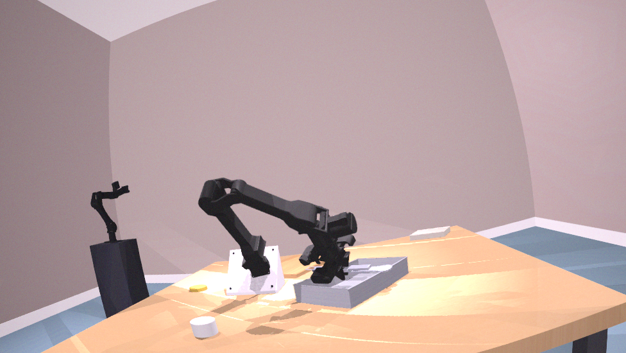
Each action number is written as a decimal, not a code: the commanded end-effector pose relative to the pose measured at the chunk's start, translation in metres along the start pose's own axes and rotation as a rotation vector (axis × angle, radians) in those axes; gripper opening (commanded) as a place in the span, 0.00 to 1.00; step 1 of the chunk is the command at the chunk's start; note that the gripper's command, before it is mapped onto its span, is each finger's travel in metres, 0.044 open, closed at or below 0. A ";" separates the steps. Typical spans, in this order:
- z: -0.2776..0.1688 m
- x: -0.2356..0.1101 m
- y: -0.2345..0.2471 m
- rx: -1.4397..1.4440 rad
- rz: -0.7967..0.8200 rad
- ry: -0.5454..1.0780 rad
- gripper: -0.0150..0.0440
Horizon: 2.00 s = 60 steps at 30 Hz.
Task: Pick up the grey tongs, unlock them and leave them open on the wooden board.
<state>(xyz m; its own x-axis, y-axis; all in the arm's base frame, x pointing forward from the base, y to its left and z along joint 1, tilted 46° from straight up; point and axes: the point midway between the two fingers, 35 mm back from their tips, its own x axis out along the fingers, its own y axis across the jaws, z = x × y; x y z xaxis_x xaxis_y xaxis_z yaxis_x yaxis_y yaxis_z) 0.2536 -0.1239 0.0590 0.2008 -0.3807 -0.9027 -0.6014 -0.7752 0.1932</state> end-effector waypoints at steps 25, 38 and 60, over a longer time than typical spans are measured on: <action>0.000 -0.067 -0.039 -0.004 -0.007 -0.008 0.00; 0.006 -0.061 -0.037 0.018 0.184 -0.058 0.00; 0.005 -0.061 -0.040 -0.005 0.513 -0.007 0.00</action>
<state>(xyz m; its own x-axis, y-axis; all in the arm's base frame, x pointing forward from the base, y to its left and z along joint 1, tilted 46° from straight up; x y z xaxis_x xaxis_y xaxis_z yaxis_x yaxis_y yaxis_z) 0.2595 -0.0669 0.1027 -0.1250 -0.6936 -0.7094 -0.6182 -0.5049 0.6025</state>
